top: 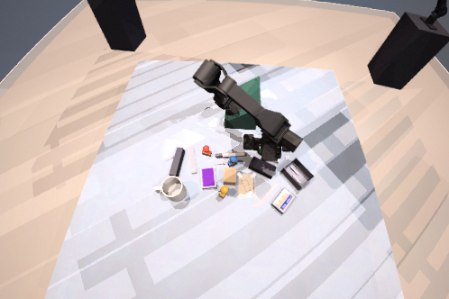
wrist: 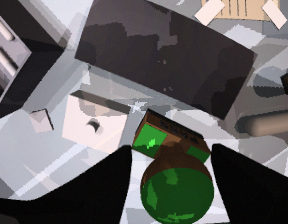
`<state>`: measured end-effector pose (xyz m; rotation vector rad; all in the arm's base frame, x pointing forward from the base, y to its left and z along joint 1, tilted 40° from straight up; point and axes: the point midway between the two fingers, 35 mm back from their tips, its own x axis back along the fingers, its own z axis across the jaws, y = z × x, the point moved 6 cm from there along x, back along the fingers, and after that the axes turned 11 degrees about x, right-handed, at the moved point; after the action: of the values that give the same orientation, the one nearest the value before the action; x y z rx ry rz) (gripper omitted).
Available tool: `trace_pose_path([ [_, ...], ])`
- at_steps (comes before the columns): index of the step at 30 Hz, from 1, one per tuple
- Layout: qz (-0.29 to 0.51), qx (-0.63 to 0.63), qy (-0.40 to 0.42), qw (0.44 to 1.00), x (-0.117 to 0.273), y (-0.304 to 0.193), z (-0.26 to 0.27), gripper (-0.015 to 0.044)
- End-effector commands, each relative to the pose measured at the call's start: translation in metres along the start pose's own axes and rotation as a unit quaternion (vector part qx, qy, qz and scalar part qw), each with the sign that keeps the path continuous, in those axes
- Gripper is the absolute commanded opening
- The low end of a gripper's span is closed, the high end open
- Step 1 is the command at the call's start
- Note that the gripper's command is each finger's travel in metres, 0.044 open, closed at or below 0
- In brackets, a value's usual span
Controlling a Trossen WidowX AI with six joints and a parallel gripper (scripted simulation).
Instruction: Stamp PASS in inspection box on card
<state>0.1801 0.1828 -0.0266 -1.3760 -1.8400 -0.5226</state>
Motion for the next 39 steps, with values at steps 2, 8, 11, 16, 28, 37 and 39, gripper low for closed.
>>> trace_pose_path([
  [2,0.002,-0.002,0.001,1.0,0.003,0.0,0.0,0.0],
  [8,0.002,-0.002,0.001,1.0,0.006,-0.001,0.0,0.0],
  [11,0.002,-0.002,0.001,1.0,0.007,-0.001,0.0,0.0],
  [16,0.002,-0.002,0.001,1.0,0.01,-0.001,0.0,0.0],
  [28,0.002,-0.002,0.001,1.0,0.016,-0.001,0.0,0.0],
  [37,0.002,-0.001,0.001,1.0,0.02,-0.002,-0.001,0.0],
  [39,0.002,-0.001,0.001,1.0,0.021,-0.002,-0.001,0.0],
])
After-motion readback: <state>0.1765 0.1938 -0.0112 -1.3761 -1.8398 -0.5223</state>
